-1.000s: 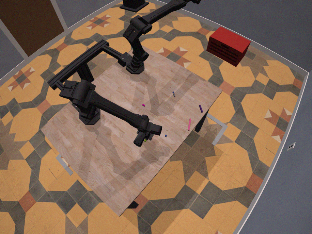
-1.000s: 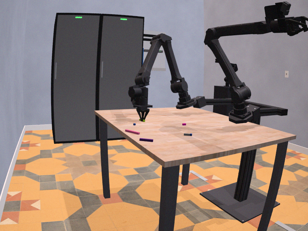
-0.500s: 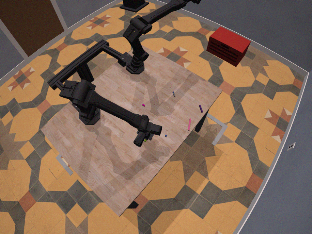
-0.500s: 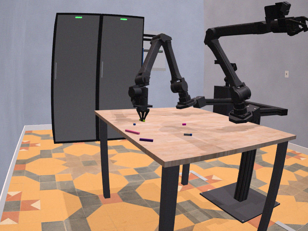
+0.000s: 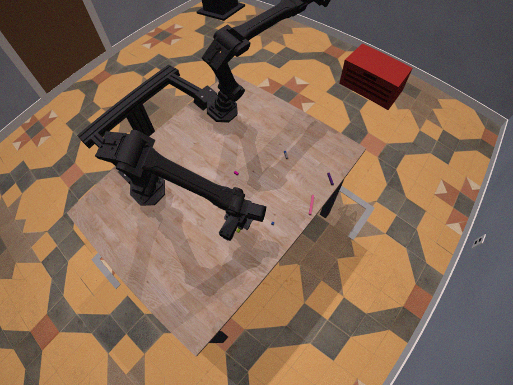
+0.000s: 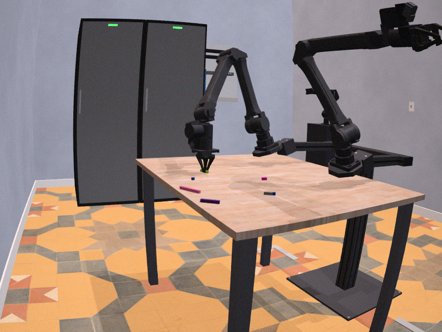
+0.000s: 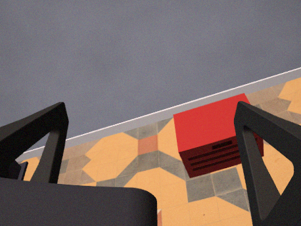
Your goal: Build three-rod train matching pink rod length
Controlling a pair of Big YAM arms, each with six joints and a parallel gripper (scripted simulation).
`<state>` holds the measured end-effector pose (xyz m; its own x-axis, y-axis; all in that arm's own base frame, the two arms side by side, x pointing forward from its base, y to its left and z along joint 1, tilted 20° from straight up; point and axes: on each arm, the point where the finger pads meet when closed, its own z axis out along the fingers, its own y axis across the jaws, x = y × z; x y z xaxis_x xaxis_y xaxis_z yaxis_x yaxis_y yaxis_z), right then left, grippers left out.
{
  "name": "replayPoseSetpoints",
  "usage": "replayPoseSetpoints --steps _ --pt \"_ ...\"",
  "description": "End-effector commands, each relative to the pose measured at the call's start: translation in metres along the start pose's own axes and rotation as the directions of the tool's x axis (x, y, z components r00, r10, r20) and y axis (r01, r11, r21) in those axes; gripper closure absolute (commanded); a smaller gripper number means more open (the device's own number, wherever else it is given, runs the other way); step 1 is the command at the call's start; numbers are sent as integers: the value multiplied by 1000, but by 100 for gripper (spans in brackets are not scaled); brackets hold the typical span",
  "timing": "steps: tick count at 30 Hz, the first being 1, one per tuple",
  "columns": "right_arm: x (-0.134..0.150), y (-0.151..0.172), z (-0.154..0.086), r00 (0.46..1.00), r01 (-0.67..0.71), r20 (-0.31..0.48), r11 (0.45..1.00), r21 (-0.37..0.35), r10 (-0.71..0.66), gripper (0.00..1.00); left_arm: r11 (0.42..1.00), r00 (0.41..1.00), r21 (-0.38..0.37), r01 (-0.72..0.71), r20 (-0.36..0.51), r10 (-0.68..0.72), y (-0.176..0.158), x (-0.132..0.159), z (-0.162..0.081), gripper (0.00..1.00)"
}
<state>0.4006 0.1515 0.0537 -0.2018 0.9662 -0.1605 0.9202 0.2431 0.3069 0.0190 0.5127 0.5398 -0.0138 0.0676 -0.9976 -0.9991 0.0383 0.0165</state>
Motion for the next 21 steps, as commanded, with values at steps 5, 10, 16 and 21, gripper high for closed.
replayPoseSetpoints --steps 5,10,16,21 --pt "5 24 -69 1000 -14 -14 998 -58 13 96 1000 999 -17 15 32 -15 7 -11 -6 0" --pt "4 23 -104 1000 -15 -16 998 -61 14 96 1000 999 -17 15 32 -15 7 -11 -6 0" --pt "-5 1 -87 1000 -20 10 1000 16 20 96 1000 999 -17 15 32 -15 7 -11 -6 0" --pt "1 4 -91 1000 -8 2 1000 5 8 96 1000 999 -17 15 32 -15 7 -11 -6 0"
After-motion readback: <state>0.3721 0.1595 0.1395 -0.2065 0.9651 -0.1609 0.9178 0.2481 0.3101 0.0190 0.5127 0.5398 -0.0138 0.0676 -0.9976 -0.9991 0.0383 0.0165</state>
